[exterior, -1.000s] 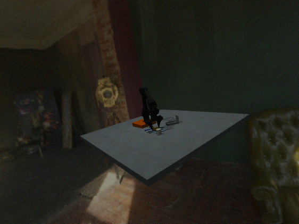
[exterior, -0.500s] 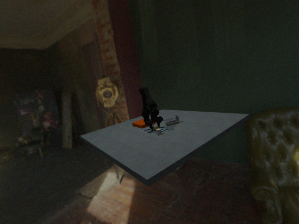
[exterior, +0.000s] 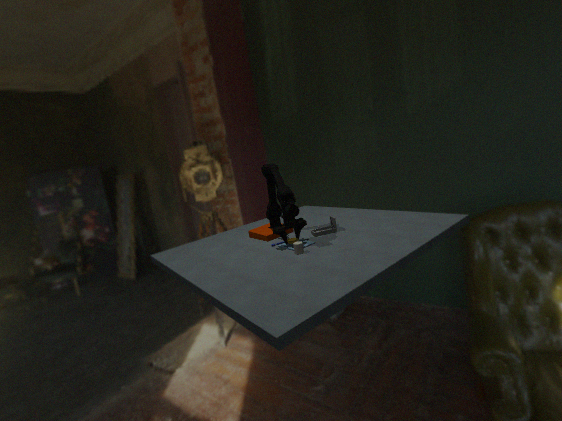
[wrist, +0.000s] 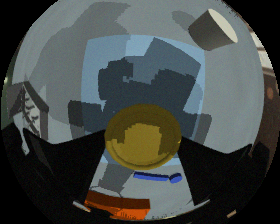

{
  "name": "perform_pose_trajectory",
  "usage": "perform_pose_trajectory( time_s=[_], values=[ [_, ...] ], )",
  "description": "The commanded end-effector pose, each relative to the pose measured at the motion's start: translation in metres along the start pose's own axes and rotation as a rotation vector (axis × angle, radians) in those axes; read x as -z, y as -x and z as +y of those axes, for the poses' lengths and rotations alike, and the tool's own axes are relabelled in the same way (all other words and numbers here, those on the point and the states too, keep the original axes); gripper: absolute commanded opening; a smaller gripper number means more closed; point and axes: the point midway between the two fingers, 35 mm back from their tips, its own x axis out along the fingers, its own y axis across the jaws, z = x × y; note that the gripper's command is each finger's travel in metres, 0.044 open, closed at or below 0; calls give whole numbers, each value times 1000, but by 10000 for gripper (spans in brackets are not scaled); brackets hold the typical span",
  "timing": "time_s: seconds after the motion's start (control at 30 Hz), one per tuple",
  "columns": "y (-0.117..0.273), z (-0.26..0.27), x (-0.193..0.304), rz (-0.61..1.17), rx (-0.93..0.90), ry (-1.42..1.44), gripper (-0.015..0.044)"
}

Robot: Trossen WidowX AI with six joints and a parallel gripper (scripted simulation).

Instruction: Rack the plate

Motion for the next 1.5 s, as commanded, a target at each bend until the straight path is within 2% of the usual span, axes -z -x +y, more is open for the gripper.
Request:
perform_pose_trajectory(
  time_s=[0.0,0.17,0.8,1.3,1.47],
  values=[
    [16,-1,-8,-18,3,3,128],
    [39,-2,-12,-21,2,1,0],
    [121,-5,-18,-19,4,3,0],
    [169,-4,-16,-17,5,4,0],
    [169,36,-12,-16,-1,-112,0]
  ],
)
